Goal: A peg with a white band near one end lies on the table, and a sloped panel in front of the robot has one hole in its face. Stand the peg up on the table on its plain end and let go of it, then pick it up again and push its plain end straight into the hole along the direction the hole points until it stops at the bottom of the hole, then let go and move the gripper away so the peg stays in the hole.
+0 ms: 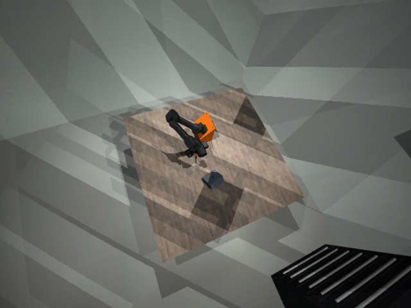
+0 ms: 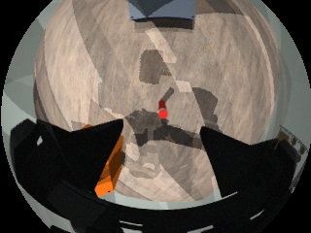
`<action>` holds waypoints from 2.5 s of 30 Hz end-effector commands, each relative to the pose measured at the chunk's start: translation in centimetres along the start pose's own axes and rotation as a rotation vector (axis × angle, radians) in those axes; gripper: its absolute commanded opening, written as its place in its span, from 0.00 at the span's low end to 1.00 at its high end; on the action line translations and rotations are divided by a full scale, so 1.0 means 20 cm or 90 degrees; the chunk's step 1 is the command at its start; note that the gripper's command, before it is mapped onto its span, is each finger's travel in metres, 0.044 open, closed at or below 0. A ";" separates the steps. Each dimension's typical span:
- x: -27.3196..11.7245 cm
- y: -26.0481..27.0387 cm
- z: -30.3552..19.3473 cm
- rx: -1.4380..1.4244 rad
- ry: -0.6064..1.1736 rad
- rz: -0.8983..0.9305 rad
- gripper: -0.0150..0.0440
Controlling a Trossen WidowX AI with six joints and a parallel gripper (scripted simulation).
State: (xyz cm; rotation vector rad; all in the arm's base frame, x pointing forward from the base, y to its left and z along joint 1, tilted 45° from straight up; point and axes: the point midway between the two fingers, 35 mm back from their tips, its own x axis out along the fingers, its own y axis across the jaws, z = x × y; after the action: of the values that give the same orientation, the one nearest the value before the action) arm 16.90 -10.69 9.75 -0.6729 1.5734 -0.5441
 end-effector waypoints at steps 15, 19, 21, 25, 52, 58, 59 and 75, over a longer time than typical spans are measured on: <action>0.13 0.00 0.01 -0.037 0.000 -0.004 1.00; 0.16 0.00 0.01 -0.037 -0.001 -0.003 1.00; 0.18 0.00 0.01 -0.037 -0.001 -0.003 1.00; 0.21 0.00 0.02 -0.037 -0.001 -0.002 1.00; 0.39 -0.02 0.00 -0.035 0.001 -0.010 0.96; 0.39 -0.02 0.00 -0.035 0.001 -0.010 0.69; 0.39 -0.02 0.00 -0.035 0.001 -0.010 0.64; 0.39 -0.01 0.00 -0.035 0.001 -0.009 0.25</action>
State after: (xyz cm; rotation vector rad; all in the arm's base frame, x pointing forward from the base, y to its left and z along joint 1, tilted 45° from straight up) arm 16.57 -16.38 4.30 -0.7280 1.5922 -0.5115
